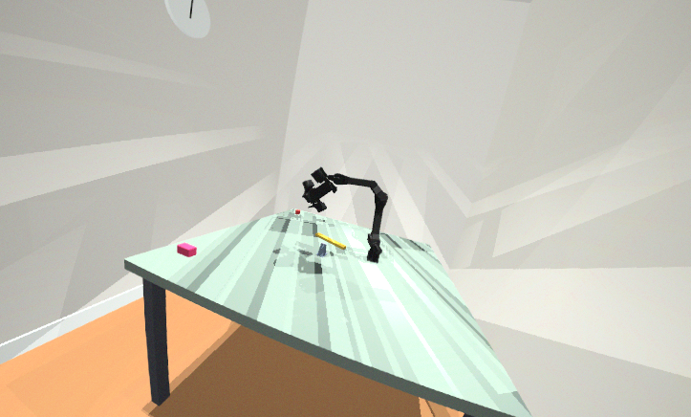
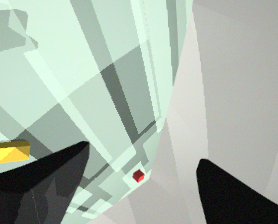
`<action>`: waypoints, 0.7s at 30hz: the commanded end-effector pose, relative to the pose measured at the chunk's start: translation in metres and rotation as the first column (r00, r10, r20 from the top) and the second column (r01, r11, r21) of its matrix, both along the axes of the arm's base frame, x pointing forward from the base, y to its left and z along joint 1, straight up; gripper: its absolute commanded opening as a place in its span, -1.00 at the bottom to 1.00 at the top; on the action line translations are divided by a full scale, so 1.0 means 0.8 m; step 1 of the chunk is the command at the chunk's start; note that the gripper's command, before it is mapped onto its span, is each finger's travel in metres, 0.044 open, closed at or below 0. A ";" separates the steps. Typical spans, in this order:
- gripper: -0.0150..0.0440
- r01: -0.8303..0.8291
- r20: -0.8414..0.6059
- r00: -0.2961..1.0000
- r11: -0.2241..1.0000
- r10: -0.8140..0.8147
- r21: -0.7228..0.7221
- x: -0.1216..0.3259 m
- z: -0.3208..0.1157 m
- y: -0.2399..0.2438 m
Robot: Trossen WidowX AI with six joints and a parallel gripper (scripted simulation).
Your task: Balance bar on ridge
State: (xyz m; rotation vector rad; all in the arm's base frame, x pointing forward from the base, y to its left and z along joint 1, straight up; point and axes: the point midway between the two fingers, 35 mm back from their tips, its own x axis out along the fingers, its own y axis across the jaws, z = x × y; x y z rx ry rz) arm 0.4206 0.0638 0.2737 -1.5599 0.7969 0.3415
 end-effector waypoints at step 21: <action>0.58 0.690 -0.353 0.723 0.588 -0.594 0.422 -0.043 -0.121 -0.120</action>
